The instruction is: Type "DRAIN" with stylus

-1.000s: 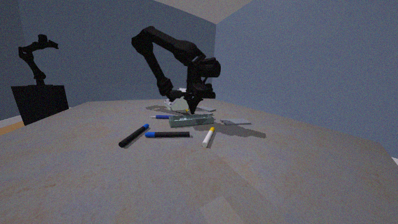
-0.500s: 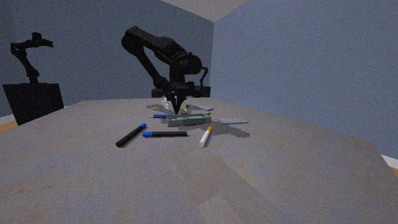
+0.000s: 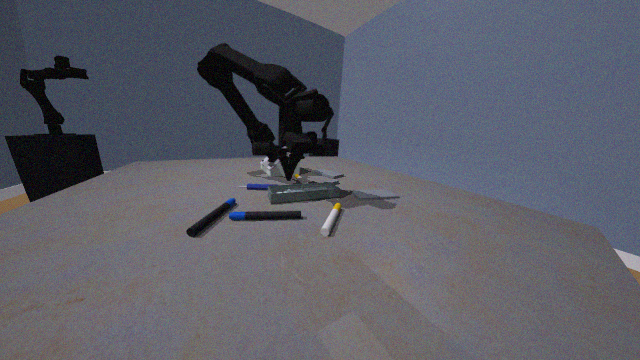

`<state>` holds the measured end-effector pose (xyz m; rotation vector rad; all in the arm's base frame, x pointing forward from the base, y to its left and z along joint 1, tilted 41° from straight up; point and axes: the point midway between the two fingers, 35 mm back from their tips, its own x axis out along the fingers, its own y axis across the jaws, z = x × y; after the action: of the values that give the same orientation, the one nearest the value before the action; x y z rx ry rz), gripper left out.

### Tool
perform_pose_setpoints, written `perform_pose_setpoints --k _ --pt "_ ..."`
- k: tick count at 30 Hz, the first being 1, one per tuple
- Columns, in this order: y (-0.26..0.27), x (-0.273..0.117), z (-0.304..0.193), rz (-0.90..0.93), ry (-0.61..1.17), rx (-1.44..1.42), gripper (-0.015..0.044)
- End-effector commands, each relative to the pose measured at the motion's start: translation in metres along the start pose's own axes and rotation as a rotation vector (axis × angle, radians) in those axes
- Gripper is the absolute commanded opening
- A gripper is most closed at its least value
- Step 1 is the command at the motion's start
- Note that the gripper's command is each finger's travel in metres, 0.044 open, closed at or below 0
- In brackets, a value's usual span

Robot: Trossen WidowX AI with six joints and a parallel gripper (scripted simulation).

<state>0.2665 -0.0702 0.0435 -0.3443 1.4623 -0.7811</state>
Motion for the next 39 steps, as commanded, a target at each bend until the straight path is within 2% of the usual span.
perform_pose_setpoints --k 1,9,15,30,32,36,39 --pt "0.004 0.001 -0.007 0.000 0.003 0.010 0.0000" --pt "0.006 0.001 -0.007 0.001 0.003 0.010 0.0000" --pt "0.075 0.001 -0.006 0.005 0.003 0.011 0.0000" --pt "0.077 0.001 -0.007 0.005 0.003 0.011 0.0000" --pt "0.078 -0.009 -0.006 0.006 0.003 0.011 0.0000" --pt "0.077 -0.057 -0.006 0.007 0.004 0.011 0.0000" --pt "0.077 -0.059 -0.007 0.007 0.004 0.011 0.0000"
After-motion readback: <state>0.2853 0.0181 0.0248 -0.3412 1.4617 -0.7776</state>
